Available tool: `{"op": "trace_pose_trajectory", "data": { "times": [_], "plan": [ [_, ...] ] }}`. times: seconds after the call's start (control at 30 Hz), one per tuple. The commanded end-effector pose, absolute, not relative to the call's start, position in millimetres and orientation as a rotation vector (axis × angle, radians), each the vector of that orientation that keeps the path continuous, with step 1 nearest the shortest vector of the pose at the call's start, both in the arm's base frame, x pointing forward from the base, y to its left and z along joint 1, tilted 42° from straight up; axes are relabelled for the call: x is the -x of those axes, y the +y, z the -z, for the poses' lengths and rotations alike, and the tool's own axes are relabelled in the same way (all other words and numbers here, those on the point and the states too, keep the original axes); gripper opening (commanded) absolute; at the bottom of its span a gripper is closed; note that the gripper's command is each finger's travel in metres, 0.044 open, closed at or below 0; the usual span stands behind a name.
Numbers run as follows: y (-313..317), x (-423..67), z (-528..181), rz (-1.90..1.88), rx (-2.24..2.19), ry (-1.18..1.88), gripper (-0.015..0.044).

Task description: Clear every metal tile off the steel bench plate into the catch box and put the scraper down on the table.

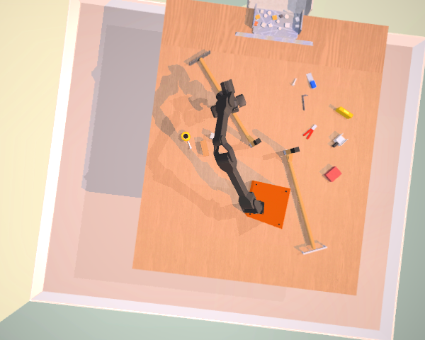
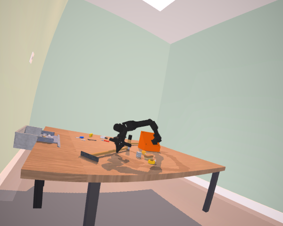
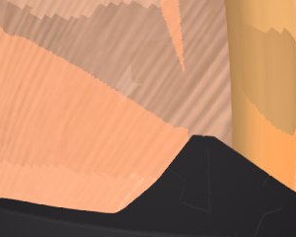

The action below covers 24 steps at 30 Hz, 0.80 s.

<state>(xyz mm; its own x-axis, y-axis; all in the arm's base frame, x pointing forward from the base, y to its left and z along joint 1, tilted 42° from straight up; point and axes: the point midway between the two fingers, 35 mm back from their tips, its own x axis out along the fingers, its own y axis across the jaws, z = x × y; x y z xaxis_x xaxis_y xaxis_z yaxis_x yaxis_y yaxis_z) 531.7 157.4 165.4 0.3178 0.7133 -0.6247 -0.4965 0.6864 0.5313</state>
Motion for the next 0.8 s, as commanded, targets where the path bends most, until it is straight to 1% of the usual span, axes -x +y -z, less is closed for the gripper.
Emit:
{"op": "trace_pose_trajectory", "data": {
  "times": [0.0,0.77],
  "plan": [
    [153.3,-536.5,-163.2,-0.808,-0.254,0.948,0.0],
    [138.6,-550.0,-152.3,-0.818,-0.237,0.93,0.0]
  ]
}}
